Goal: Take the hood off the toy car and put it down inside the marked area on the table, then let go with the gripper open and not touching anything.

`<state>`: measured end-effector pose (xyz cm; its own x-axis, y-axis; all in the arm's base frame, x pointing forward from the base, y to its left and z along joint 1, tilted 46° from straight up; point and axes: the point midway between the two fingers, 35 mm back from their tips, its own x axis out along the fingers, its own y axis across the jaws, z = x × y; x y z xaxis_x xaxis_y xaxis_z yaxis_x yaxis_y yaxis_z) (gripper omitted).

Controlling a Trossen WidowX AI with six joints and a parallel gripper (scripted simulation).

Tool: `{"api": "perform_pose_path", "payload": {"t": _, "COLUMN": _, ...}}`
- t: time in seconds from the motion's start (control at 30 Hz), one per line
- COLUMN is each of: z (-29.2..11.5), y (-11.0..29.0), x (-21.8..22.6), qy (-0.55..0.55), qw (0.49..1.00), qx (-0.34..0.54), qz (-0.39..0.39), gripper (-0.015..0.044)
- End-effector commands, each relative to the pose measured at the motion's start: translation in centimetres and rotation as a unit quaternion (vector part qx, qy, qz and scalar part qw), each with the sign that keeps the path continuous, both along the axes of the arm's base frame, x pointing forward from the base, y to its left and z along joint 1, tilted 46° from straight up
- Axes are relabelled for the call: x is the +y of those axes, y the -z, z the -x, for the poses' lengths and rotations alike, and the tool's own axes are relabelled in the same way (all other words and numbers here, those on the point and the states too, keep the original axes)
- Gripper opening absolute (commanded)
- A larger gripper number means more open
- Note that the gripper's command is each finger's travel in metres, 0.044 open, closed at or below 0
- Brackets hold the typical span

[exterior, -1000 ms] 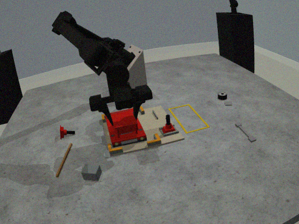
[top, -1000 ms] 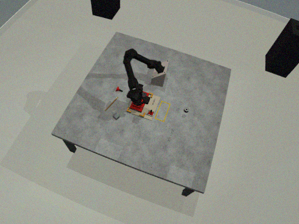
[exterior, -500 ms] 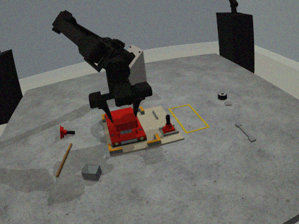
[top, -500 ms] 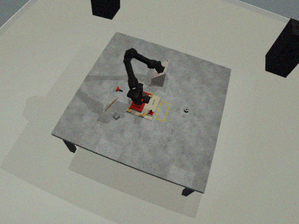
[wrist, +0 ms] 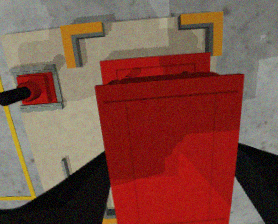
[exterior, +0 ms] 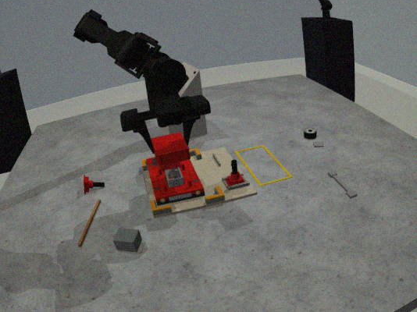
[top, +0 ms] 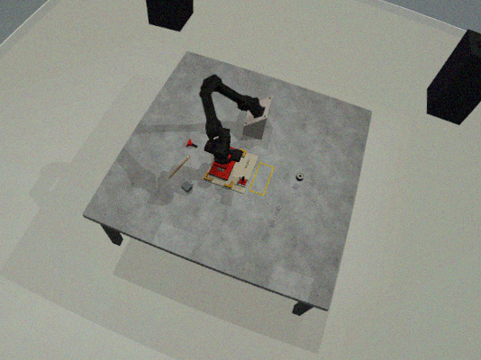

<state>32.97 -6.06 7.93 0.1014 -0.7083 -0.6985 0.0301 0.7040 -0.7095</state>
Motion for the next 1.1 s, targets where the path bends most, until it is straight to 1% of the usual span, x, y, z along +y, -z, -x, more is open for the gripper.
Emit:
{"api": "perform_pose_path", "payload": {"t": 0.0, "z": 0.0, "y": 0.3, "x": 0.0, "qy": 0.000, "qw": 1.000, "qx": 0.002, "qz": 0.000, "gripper": 0.0000}}
{"api": "perform_pose_path", "payload": {"t": 0.13, "z": -0.3, "y": 1.4, "x": 1.2, "qy": -0.003, "qw": 1.000, "qx": 0.005, "qz": -0.005, "gripper": 0.0000}}
{"api": "perform_pose_path", "payload": {"t": 0.57, "z": -0.9, "y": 6.5, "x": 7.0, "qy": -0.006, "qw": 1.000, "qx": 0.007, "qz": -0.016, "gripper": 0.0000}}
{"api": "perform_pose_path", "payload": {"t": 1.07, "z": 0.5, "y": 12.4, "x": 13.2, "qy": 0.000, "qw": 1.000, "qx": 0.002, "qz": -0.011, "gripper": 0.0000}}
